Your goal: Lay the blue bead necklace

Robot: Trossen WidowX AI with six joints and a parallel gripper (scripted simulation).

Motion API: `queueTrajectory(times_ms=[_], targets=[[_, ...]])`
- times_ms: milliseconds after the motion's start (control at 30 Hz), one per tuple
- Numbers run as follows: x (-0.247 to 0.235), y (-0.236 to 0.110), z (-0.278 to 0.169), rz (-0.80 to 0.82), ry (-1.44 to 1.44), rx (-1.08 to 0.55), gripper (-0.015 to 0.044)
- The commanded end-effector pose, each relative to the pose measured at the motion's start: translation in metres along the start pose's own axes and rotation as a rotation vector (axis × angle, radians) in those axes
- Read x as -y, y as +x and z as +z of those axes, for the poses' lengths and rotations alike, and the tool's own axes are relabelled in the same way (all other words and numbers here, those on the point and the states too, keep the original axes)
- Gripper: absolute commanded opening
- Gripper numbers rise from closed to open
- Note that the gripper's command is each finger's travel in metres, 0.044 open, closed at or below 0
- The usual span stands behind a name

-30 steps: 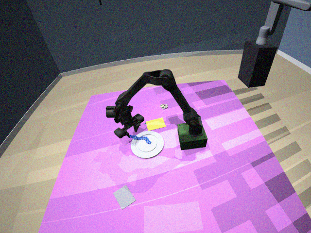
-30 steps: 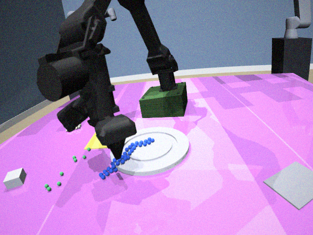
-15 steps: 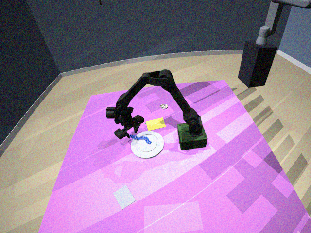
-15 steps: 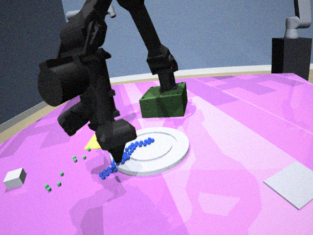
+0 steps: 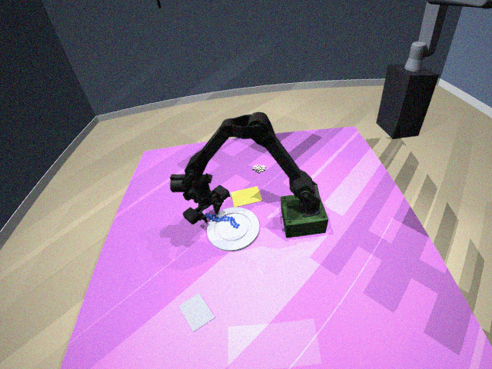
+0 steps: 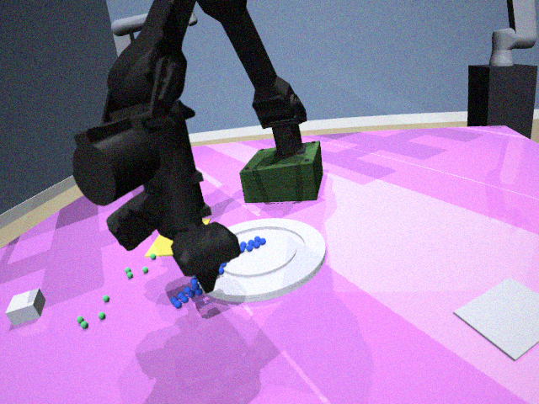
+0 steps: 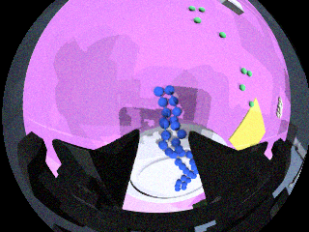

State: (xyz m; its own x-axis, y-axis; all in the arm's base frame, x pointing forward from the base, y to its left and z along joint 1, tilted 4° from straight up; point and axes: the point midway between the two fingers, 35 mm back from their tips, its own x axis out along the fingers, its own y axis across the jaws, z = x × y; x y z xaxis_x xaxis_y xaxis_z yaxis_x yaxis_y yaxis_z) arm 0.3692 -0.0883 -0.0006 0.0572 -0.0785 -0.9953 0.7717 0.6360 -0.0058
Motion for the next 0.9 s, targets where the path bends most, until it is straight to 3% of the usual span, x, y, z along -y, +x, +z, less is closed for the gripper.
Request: queueTrajectory(times_ms=[0, 67, 400, 867], targets=[[0.0013, 0.0041, -0.0013, -0.006, -0.006, -0.006, 0.025], [0.0013, 0.0041, -0.0013, -0.006, -0.006, -0.006, 0.025], [0.0004, 0.0014, -0.0006, -0.002, 0.0, -0.002, 0.0], [0.0004, 0.0014, -0.0006, -0.002, 0.0, -0.002, 0.0]])
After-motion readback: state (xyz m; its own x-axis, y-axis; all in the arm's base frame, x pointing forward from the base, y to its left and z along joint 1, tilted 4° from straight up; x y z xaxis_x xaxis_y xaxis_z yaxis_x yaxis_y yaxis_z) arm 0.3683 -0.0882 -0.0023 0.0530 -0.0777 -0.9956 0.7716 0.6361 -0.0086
